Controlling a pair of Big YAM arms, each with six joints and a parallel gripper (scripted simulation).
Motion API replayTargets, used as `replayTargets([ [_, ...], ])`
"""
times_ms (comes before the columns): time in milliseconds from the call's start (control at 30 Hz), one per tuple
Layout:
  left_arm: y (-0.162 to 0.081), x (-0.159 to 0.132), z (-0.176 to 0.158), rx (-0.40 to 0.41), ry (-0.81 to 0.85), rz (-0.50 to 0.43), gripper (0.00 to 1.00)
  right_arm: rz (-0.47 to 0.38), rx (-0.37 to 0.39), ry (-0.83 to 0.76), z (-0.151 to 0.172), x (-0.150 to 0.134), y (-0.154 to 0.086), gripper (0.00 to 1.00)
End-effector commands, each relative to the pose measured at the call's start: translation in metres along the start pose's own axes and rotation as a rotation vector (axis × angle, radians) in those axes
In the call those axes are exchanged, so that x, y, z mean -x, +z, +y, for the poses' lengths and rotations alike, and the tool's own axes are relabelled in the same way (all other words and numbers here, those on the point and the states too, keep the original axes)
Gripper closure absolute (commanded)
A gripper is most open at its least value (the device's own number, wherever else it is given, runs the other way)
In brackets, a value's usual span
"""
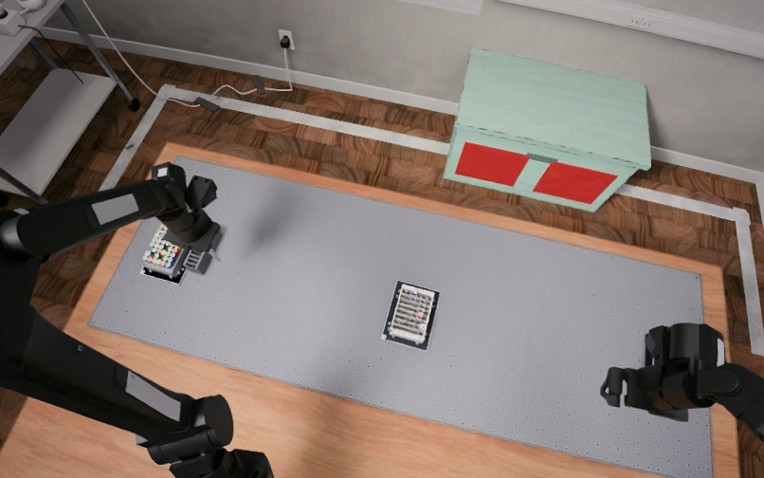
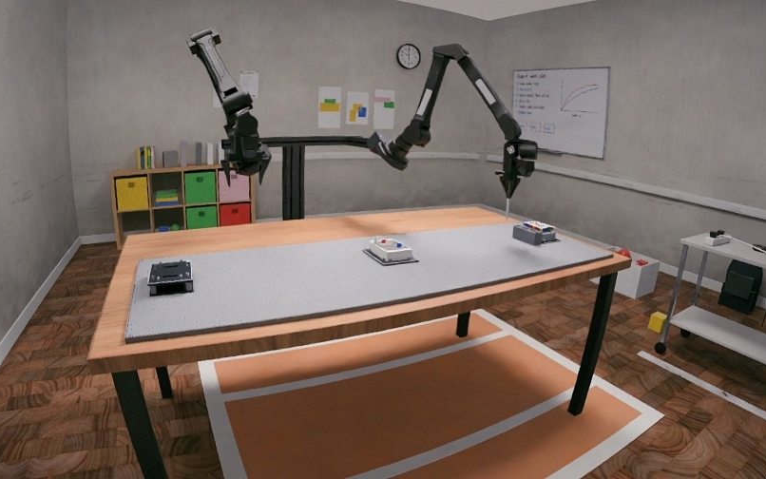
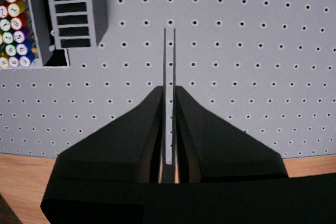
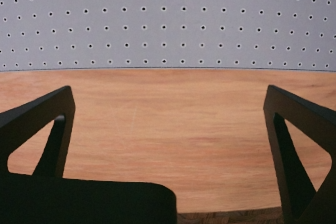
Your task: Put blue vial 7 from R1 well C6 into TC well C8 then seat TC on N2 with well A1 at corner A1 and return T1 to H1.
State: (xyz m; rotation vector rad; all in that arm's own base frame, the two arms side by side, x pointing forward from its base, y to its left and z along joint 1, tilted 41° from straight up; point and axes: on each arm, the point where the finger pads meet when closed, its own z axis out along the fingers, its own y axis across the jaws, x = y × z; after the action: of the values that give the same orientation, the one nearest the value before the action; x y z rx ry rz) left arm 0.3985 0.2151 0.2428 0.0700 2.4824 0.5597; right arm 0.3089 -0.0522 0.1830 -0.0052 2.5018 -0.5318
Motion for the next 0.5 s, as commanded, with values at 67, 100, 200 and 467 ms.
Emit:
replayTargets([
  [67, 0.002, 0.007, 0.018, 0.006, 0.006, 0.009, 0.93, -0.022, 0.0, 0.014, -0.003, 0.01, -0.005, 0.0],
  [100, 0.002, 0.007, 0.02, 0.006, 0.006, 0.009, 0.93, -0.022, 0.0, 0.014, -0.003, 0.01, -0.005, 0.0],
  [200, 0.002, 0.006, 0.025, 0.005, 0.006, 0.01, 0.93, -0.022, 0.0, 0.014, -0.003, 0.01, -0.005, 0.0],
  [467, 0.002, 0.004, 0.038, 0.005, 0.007, 0.012, 0.93, -0.022, 0.0, 0.014, -0.003, 0.01, -0.005, 0.0],
])
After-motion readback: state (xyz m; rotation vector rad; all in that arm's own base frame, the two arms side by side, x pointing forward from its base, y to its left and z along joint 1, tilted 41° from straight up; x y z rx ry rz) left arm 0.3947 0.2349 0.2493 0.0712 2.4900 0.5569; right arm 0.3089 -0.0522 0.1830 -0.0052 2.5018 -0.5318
